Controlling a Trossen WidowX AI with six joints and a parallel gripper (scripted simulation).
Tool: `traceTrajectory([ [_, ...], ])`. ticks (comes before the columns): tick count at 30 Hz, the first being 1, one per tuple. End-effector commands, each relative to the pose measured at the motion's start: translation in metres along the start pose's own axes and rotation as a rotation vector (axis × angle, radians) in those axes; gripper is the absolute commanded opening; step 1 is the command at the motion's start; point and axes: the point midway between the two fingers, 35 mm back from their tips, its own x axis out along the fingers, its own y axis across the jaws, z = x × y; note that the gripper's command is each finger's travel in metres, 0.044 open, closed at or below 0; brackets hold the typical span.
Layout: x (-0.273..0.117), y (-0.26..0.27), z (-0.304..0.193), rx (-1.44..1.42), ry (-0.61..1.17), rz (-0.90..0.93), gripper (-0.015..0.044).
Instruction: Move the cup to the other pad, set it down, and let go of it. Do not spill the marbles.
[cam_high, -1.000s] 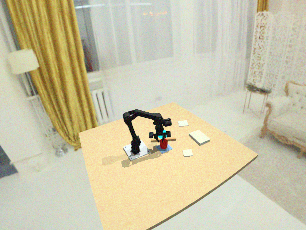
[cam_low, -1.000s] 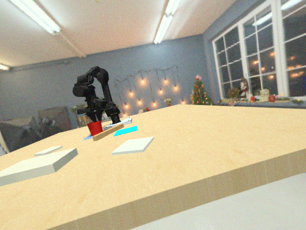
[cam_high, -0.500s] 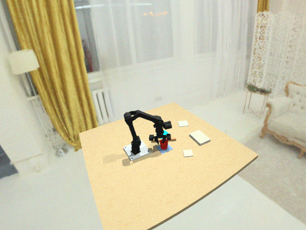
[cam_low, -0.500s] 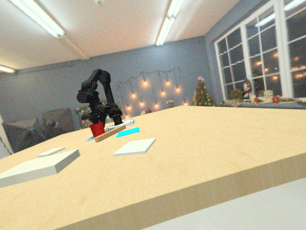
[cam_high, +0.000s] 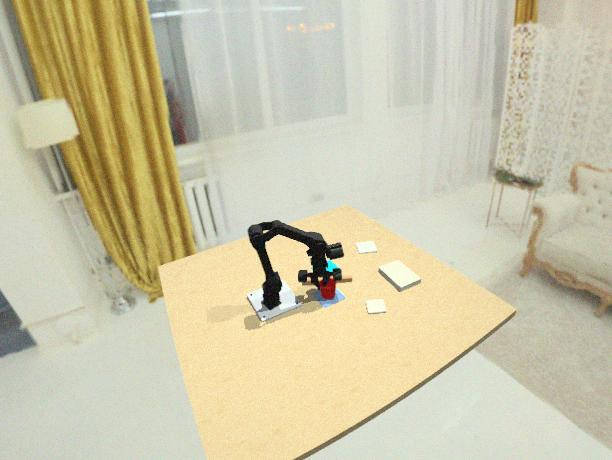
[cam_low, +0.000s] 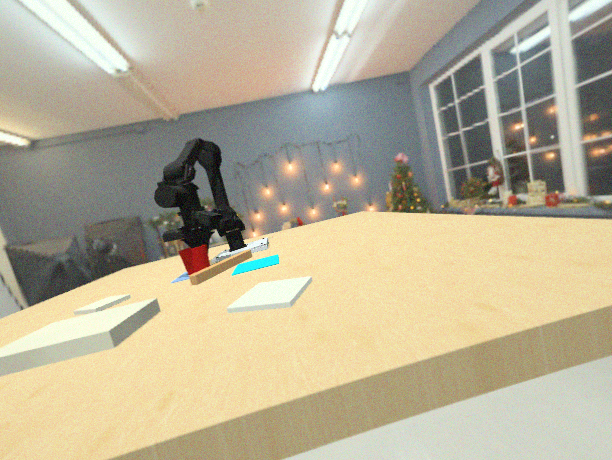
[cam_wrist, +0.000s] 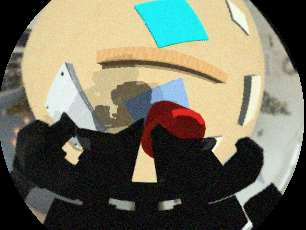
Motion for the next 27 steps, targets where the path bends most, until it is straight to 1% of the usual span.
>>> traceTrajectory([
  [1, 0.000, 0.000, 0.000, 0.000, 0.000, 0.000, 0.0009],
  [3, 0.000, 0.000, 0.000, 0.000, 0.000, 0.000, 0.0000],
  [10, -0.005, -0.001, 0.000, 0.000, 0.000, 0.000, 0.0000],
  [23, -0.045, 0.002, 0.000, -0.003, 0.004, 0.002, 0.0000],
  [27, -0.050, 0.005, 0.000, -0.004, 0.004, 0.003, 0.0000],
])
